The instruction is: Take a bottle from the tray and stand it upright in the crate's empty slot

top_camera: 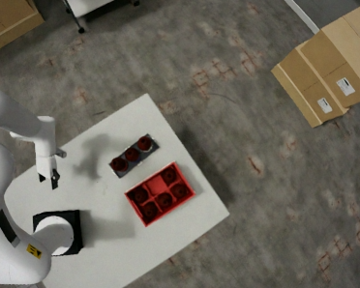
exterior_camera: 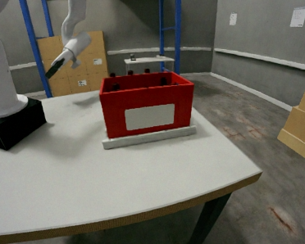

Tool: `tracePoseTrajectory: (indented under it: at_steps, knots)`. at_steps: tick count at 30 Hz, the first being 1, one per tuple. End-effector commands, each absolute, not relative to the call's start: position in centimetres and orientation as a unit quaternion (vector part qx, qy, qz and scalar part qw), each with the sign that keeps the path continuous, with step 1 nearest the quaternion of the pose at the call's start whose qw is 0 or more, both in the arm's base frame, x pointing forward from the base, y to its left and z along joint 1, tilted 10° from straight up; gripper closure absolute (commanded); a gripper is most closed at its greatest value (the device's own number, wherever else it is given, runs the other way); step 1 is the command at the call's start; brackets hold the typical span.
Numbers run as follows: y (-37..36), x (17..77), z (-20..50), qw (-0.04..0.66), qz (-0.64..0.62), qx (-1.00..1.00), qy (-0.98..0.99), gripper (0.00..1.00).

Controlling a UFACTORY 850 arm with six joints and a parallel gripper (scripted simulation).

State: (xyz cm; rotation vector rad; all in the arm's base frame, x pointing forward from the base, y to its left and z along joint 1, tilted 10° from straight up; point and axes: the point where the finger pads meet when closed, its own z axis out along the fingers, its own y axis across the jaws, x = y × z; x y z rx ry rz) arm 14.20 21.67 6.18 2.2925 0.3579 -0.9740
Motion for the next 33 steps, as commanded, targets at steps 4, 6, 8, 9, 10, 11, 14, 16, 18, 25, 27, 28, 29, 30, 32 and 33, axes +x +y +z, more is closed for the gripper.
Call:
tracePoseTrajectory:
  at_steps: [4, 6, 8, 9, 10, 11, 14, 16, 18, 25, 27, 28, 29, 30, 32, 33]
  knots:
    - [21.7, 14.2, 6.2, 0.307, -0.368, 0.867, 0.135, 0.0]
    - [21.7, 14.2, 6.2, 0.307, -0.368, 0.867, 0.135, 0.0]
    - [21.7, 14.2, 6.2, 0.307, -0.368, 0.867, 0.135, 0.0]
    - [21.7, 14.2, 6.2, 0.307, -0.368, 0.867, 0.135, 0.0]
    - [21.7, 14.2, 6.2, 0.307, -0.368, 0.867, 0.135, 0.0]
    - [21.7, 14.2, 6.2, 0.307, -0.368, 0.867, 0.135, 0.0]
    - [21.7, 14.2, 6.2, 0.307, -0.368, 0.867, 0.135, 0.0]
    - [21.7, 14.2, 6.2, 0.307, -0.368, 0.867, 0.135, 0.0]
    - [21.7, 14.2, 6.3, 0.307, -0.368, 0.867, 0.135, 0.0]
    - [22.6, 12.8, 15.2, 0.307, -0.368, 0.867, 0.135, 0.0]
    - [22.6, 12.7, 16.0, 0.307, -0.368, 0.867, 0.136, 0.0]
    - [22.6, 12.7, 16.0, 0.307, -0.368, 0.867, 0.136, 0.0]
    - [22.6, 12.7, 16.0, 0.307, -0.368, 0.867, 0.136, 0.0]
    - [22.6, 12.7, 16.0, 0.307, -0.368, 0.867, 0.136, 0.0]
    - [22.6, 12.7, 16.0, 0.307, -0.368, 0.867, 0.136, 0.0]
    - [22.6, 12.7, 16.0, 0.307, -0.368, 0.867, 0.136, 0.0]
